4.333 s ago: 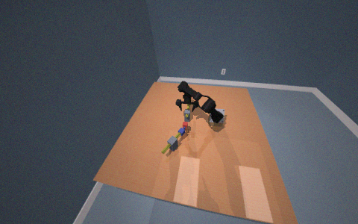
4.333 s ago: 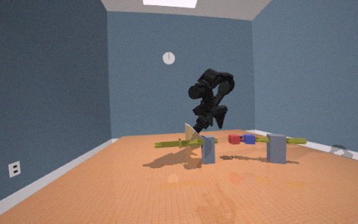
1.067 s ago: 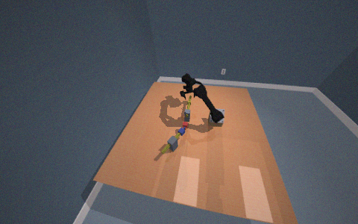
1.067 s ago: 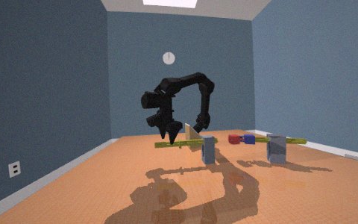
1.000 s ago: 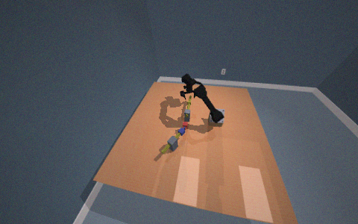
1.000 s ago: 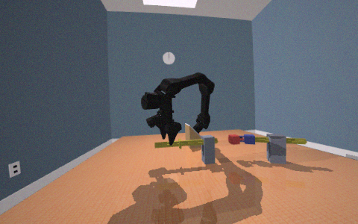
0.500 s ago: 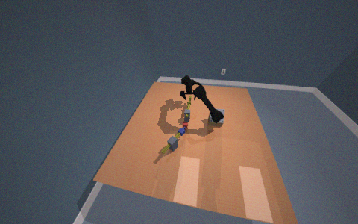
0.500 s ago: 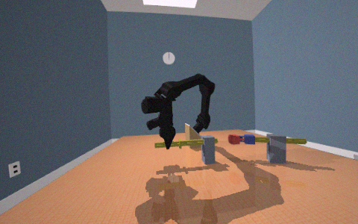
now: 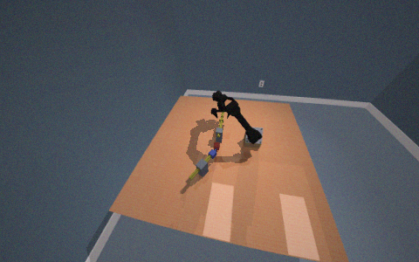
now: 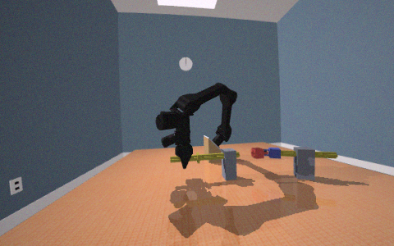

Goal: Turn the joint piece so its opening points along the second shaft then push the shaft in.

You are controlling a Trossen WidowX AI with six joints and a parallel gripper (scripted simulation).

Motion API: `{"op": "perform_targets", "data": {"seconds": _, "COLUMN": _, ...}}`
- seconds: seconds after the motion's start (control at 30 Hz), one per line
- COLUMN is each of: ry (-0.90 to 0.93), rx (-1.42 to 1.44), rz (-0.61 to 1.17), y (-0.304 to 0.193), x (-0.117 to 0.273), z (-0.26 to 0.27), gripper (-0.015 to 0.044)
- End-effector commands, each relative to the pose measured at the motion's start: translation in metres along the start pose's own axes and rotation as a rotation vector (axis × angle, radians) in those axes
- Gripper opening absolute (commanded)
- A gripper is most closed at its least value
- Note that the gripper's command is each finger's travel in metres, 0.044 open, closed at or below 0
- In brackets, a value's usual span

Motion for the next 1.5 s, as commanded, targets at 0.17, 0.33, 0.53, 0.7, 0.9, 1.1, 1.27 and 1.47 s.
{"op": "perform_targets", "data": {"seconds": 0.17, "ry": 0.003, "rx": -0.006, "rz": 0.002, "y": -0.0005, "x": -0.0116, "z": 0.0003, "gripper": 0.0414}}
{"op": "perform_targets", "data": {"seconds": 0.33, "ry": 0.003, "rx": -0.006, "rz": 0.002, "y": -0.0005, "x": -0.0116, "z": 0.0003, "gripper": 0.0282}}
{"op": "perform_targets", "data": {"seconds": 0.53, "ry": 0.003, "rx": -0.006, "rz": 0.002, "y": -0.0005, "x": -0.0116, "z": 0.0003, "gripper": 0.0125}}
{"op": "perform_targets", "data": {"seconds": 0.7, "ry": 0.003, "rx": -0.006, "rz": 0.002, "y": -0.0005, "x": -0.0116, "z": 0.0003, "gripper": 0.0102}}
{"op": "perform_targets", "data": {"seconds": 0.9, "ry": 0.003, "rx": -0.006, "rz": 0.002, "y": -0.0005, "x": -0.0116, "z": 0.0003, "gripper": 0.0102}}
{"op": "perform_targets", "data": {"seconds": 1.1, "ry": 0.003, "rx": -0.006, "rz": 0.002, "y": -0.0005, "x": -0.0116, "z": 0.0003, "gripper": 0.0082}}
{"op": "perform_targets", "data": {"seconds": 1.27, "ry": 0.003, "rx": -0.004, "rz": 0.002, "y": -0.0006, "x": -0.0115, "z": 0.0003, "gripper": 0.0067}}
{"op": "perform_targets", "data": {"seconds": 1.47, "ry": 0.002, "rx": -0.001, "rz": 0.002, "y": -0.0006, "x": -0.0115, "z": 0.0003, "gripper": 0.0067}}
Point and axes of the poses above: the point midway between the two fingers, 35 mm back from their tips, its own x axis back along the fingers, its own z axis across the jaws, y = z × x, the point moved 3 cm from there along x, back along the fingers, and after that the axes turned 11 degrees about x, right-handed, at the moved point
